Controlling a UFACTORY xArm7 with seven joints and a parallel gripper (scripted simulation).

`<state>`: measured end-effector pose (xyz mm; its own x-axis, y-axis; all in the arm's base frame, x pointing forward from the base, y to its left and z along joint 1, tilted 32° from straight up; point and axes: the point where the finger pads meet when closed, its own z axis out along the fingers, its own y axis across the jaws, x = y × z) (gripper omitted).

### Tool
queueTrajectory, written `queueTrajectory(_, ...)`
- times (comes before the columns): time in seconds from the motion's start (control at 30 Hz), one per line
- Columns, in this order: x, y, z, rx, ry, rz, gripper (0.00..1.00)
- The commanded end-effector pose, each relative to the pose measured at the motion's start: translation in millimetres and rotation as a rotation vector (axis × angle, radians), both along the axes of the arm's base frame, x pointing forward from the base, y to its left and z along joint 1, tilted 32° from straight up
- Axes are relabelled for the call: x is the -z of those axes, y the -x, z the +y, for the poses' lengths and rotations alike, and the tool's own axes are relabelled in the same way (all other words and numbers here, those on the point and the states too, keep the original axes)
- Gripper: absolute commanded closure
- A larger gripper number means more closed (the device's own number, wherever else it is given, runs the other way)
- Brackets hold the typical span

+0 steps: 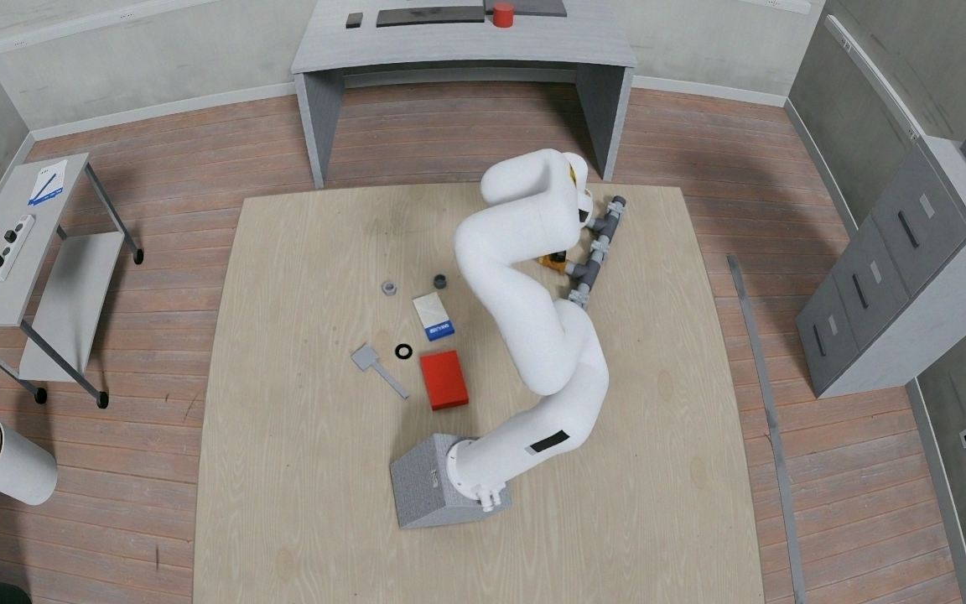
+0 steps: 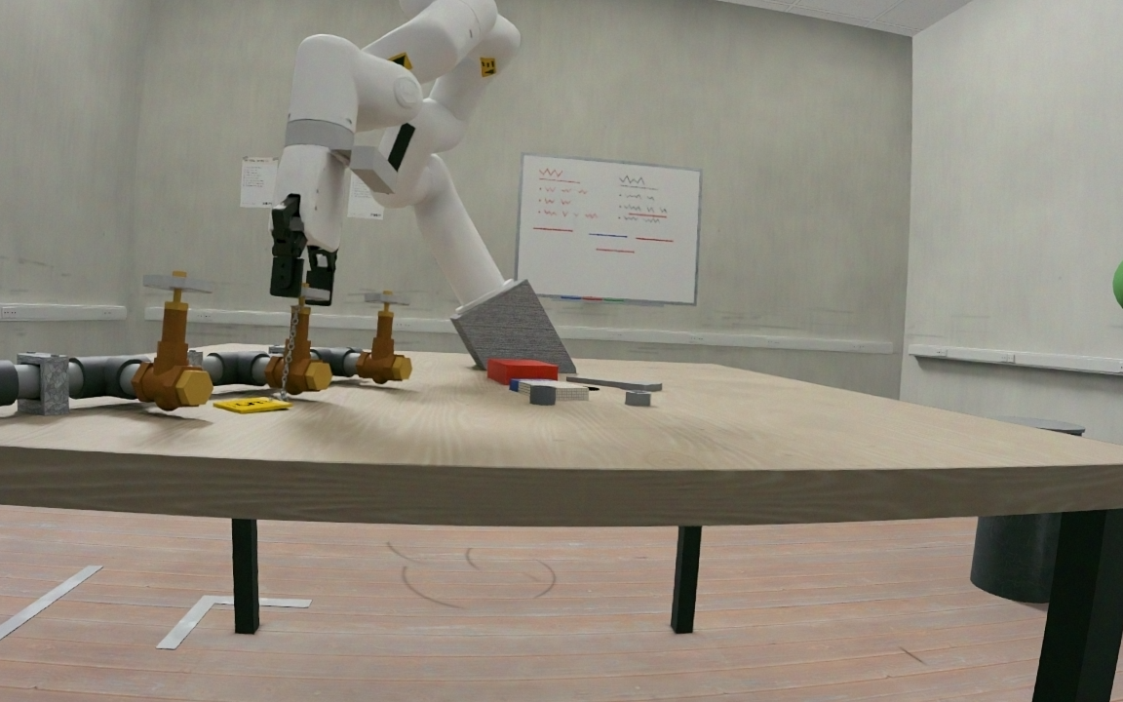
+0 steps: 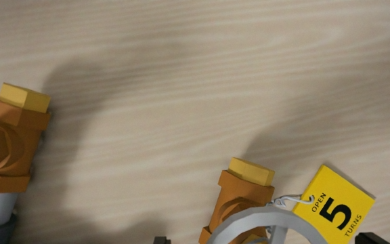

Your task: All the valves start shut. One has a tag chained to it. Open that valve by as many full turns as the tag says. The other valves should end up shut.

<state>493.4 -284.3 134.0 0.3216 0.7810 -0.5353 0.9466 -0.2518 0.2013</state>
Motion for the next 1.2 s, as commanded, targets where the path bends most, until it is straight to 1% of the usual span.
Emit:
queueTrajectory(0.0,-1.9,-1.8,0.5,0.040,0.001,-0.033,0.00)
queueTrajectory(0.17,-1.9,-1.8,0.5,0.192,-0.004,-0.139,0.00)
queueTrajectory(0.47,-1.9,-1.8,0.5,0.580,-0.019,-0.414,0.00)
queueTrajectory(0.53,-1.9,-1.8,0.5,0.580,-0.019,-0.414,0.00)
queueTrajectory(0.57,-1.9,-1.8,0.5,0.702,-0.021,-0.496,0.00)
queueTrajectory(0.67,-1.9,-1.8,0.5,0.797,-0.030,-0.570,0.00)
queueTrajectory(1.03,-1.9,-1.8,0.5,1.238,-0.063,-0.892,0.00)
queueTrajectory(1.1,-1.9,-1.8,0.5,1.238,-0.063,-0.892,0.00)
queueTrajectory(1.13,-1.9,-1.8,0.5,1.356,-0.070,-0.975,0.00)
queueTrajectory(1.17,-1.9,-1.8,0.5,1.388,-0.073,-0.998,0.00)
